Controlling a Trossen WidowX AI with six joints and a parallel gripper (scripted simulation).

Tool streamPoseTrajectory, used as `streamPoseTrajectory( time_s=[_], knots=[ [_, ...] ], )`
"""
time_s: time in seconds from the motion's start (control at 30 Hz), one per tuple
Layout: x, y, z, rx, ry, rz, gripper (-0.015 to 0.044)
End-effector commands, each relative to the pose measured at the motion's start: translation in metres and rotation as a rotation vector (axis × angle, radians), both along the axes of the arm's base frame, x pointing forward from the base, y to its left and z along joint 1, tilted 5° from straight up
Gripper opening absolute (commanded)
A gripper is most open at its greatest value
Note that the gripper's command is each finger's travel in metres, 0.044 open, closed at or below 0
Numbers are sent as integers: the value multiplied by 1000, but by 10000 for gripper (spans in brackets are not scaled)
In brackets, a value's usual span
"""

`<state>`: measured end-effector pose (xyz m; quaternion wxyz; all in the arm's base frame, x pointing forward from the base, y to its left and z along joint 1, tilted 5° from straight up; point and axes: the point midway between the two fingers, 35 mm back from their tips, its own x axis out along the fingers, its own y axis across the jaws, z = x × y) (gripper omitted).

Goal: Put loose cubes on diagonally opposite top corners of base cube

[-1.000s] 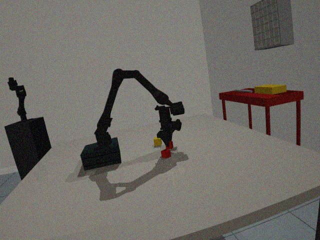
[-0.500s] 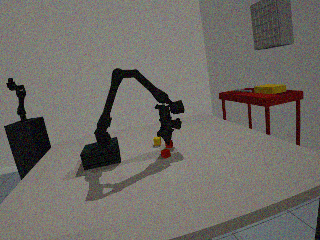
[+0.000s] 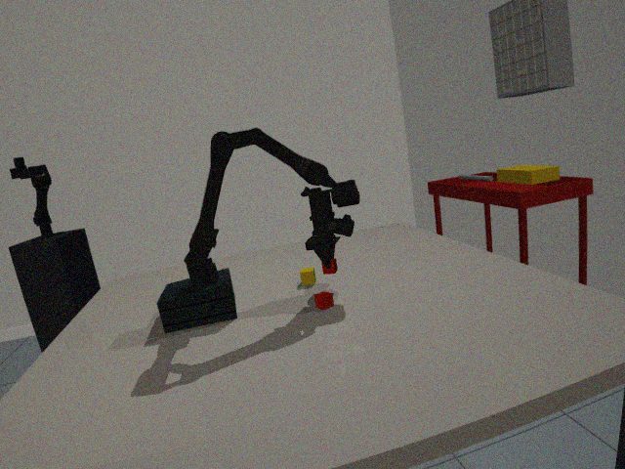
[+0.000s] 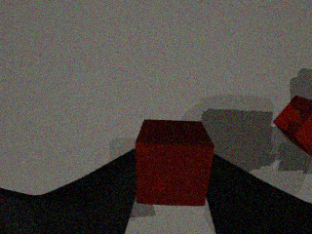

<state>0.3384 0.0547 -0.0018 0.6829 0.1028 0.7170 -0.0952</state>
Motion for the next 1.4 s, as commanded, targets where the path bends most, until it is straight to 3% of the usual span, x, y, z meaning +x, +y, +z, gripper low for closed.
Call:
streamPoseTrajectory(
  time_s=[0.0, 0.47, 1.37],
  knots=[
    [2, 0, 15, 7, -8, -2, 105],
    [-2, -1, 58, 15, 1, -13, 105],
    [-40, 64, 41, 3, 11, -343, 105]
  ],
)
